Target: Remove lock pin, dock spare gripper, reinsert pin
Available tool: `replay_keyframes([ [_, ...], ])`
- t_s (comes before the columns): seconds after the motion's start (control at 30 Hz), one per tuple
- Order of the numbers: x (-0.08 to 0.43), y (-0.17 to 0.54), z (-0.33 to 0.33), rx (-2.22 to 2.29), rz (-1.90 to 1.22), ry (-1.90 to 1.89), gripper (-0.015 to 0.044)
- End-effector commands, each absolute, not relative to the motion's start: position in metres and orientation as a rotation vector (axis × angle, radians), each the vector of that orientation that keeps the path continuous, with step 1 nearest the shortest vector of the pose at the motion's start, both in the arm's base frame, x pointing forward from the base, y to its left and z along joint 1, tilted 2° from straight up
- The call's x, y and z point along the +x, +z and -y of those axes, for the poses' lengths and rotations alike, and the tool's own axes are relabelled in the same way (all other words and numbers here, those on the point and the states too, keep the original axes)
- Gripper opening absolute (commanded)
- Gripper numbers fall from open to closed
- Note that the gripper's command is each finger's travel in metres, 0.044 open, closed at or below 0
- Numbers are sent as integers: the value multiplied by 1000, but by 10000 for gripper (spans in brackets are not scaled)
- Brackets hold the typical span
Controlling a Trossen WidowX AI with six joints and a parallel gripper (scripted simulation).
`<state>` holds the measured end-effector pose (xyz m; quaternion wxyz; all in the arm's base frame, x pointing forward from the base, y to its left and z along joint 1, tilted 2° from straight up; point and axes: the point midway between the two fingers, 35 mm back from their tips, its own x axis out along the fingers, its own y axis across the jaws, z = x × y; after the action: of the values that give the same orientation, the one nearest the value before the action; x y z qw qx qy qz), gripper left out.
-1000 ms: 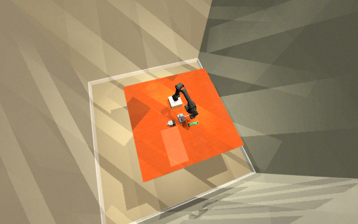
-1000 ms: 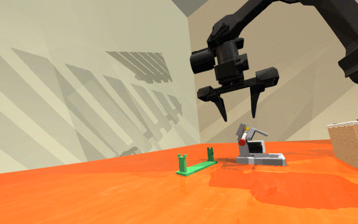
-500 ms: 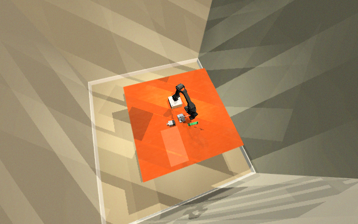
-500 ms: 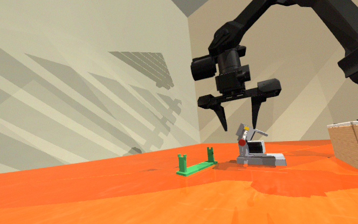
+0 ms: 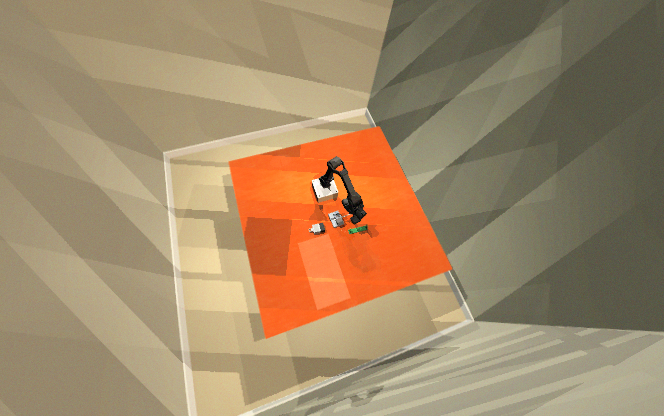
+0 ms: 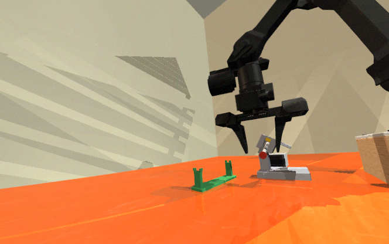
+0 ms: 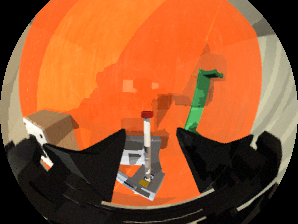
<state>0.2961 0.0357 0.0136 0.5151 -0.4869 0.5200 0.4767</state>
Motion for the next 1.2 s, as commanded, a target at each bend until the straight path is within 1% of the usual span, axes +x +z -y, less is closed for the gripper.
replay_keyframes([
  [0.0, 292, 3, -35, -1163, -1261, 1150, 300],
  [0.63, 291, -10, -35, -1163, -1261, 1150, 300],
  [1.0, 291, -10, -35, -1163, -1261, 1150, 11],
  [1.03, 291, -10, -35, -1163, -1261, 1150, 0],
  [1.17, 291, -10, -35, -1163, -1261, 1150, 0],
])
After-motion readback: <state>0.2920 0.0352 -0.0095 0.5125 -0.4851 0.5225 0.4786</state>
